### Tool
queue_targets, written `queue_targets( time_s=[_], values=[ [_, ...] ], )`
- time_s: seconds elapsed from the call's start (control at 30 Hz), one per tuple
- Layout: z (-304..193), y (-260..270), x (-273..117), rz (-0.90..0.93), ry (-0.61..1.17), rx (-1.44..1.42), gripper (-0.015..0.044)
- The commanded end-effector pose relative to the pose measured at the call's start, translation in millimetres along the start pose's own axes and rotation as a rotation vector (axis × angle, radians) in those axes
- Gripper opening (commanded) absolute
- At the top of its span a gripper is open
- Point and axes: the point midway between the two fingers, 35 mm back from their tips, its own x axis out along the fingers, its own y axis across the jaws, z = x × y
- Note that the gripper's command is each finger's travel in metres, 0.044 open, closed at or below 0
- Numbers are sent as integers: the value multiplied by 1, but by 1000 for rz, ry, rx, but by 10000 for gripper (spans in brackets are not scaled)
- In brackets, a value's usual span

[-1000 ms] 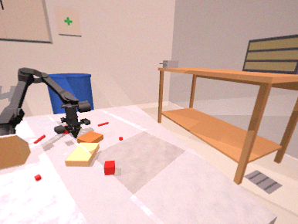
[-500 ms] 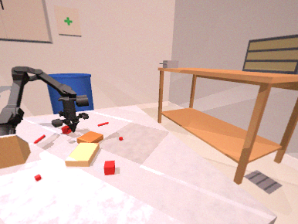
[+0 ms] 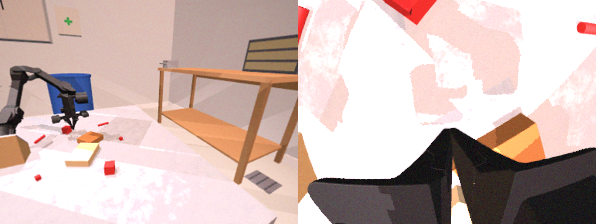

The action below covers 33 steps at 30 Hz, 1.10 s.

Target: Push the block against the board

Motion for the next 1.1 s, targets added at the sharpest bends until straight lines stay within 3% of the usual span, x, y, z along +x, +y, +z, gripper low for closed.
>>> queue_targets(
  time_s=[0.0,1.07],
  values=[
    [-2,0,-1,-1,-2,149,0],
    [-16,-1,-1,0,-1,1251,0]
  ],
)
